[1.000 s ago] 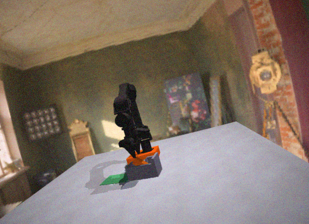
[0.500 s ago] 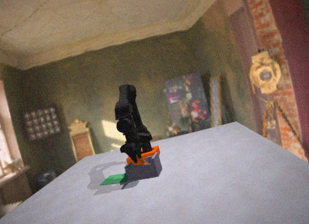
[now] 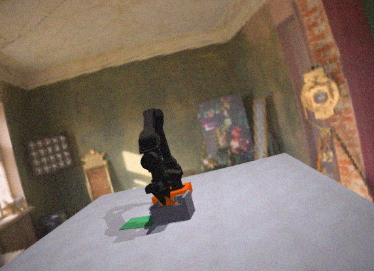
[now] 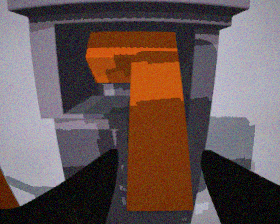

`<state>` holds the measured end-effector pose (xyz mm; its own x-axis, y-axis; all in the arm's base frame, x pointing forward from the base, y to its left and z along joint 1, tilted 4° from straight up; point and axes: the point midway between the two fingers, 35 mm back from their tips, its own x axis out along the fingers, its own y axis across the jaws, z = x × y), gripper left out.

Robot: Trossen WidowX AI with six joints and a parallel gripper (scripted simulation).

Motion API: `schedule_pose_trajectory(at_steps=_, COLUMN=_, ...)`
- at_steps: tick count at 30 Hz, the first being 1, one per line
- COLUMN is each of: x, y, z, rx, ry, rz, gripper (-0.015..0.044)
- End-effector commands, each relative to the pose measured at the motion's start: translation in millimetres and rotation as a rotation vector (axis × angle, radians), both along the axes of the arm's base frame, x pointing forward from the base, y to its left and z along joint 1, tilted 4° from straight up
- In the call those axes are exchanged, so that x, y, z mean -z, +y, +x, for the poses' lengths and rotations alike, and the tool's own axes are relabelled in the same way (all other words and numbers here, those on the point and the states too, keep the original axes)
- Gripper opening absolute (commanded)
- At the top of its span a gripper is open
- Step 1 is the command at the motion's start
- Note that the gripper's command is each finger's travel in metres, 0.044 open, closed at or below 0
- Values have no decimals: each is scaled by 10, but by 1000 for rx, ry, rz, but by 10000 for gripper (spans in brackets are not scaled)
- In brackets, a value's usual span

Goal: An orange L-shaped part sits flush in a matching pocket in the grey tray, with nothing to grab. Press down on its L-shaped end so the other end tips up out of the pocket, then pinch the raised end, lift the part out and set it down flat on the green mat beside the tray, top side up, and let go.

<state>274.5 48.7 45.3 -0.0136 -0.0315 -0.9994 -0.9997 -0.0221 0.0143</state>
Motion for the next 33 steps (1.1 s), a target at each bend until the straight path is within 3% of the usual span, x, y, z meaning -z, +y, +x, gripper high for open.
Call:
schedule_pose_trajectory(at_steps=1, x=-2, y=0, z=1, rx=0, ry=-1, rz=0, gripper=175)
schedule_pose_trajectory(at_steps=12, x=-2, y=0, z=1, rx=0, ry=-1, rz=0, gripper=102)
schedule_pose_trajectory(at_steps=16, x=-2, y=0, z=1, rx=0, ry=-1, rz=0, gripper=0)
schedule_pose_trajectory(at_steps=33, x=-176, y=2, z=-2, rx=-4, ry=8, rz=-4, gripper=0)
